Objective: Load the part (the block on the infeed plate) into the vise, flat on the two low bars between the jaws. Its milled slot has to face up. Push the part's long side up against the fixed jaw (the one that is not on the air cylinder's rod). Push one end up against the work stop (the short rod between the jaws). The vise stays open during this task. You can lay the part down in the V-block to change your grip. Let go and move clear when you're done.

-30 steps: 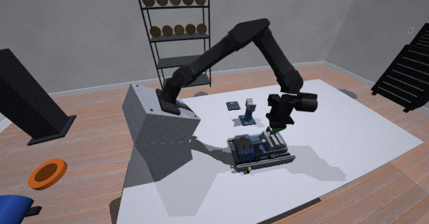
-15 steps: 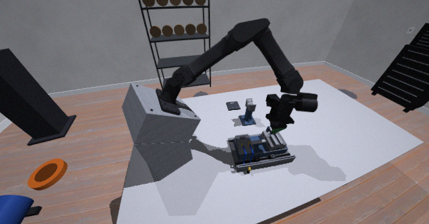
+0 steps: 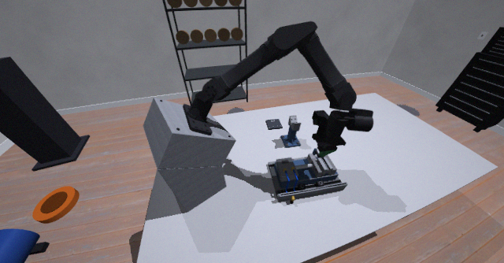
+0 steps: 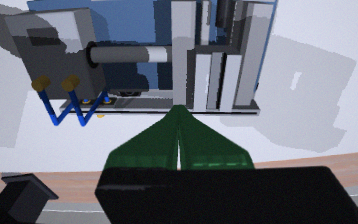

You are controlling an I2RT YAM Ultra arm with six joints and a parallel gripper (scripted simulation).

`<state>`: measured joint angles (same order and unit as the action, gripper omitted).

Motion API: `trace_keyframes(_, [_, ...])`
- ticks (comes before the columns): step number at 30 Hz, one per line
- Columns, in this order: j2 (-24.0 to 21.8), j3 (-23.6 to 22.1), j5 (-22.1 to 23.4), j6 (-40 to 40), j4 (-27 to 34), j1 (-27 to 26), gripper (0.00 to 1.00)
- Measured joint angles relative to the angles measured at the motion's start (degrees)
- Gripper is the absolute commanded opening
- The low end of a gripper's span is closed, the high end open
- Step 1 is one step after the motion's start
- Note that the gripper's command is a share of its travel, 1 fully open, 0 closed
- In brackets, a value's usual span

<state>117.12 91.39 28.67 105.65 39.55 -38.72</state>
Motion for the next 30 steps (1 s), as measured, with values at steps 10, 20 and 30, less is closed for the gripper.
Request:
trace_keyframes(10, [0.0,0.0,0.0,0.0,0.0,0.0,0.0])
trace_keyframes(20, [0.0,0.0,0.0,0.0,-0.5,0.0,0.0])
trace_keyframes(30, [0.5,0.0,-0.1,-0.4,-2.2,0.1,0.0])
